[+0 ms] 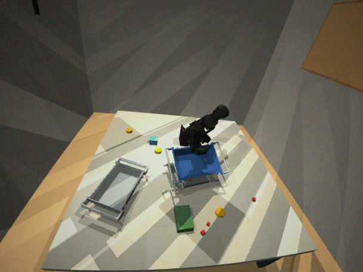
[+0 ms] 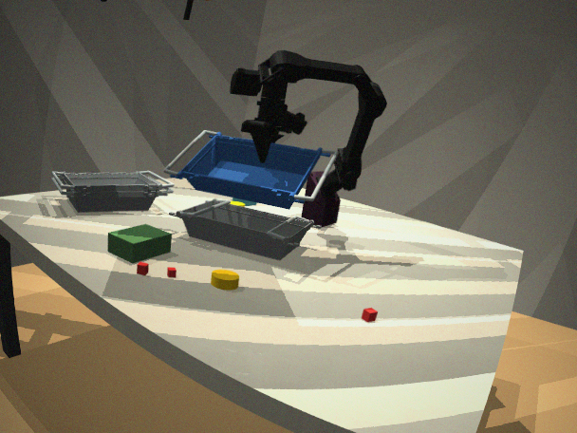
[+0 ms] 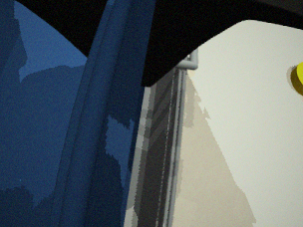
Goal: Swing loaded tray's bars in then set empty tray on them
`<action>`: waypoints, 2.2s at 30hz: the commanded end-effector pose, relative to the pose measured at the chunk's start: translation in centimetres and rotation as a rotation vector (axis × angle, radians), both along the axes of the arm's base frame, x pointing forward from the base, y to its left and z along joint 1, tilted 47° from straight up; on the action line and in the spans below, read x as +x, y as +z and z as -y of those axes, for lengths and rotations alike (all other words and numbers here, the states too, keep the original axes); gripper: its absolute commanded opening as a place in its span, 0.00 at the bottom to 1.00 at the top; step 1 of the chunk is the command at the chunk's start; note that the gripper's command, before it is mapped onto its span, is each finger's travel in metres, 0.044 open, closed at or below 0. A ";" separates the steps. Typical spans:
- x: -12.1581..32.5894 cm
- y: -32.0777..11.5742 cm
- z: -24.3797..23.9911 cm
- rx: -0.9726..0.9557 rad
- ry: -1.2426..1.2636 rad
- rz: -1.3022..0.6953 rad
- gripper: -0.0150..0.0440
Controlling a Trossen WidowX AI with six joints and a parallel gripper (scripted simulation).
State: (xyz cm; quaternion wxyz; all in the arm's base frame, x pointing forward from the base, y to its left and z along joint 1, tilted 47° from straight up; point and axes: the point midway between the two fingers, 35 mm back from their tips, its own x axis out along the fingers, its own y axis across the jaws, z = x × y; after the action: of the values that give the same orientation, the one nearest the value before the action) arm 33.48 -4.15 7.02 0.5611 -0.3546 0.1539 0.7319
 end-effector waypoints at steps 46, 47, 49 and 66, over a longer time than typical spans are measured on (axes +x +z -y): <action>-0.4 -3.1 -2.7 0.005 -0.011 0.012 0.25; -0.4 -3.1 -2.7 0.005 -0.011 0.012 0.25; -0.6 -3.3 -2.8 0.005 -0.011 0.012 0.25; -1.7 -4.4 -3.4 0.005 -0.011 0.012 0.25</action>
State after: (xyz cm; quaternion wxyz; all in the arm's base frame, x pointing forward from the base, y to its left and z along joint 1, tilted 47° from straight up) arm 32.17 -1.04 2.80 0.5704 -0.3585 0.1478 0.7241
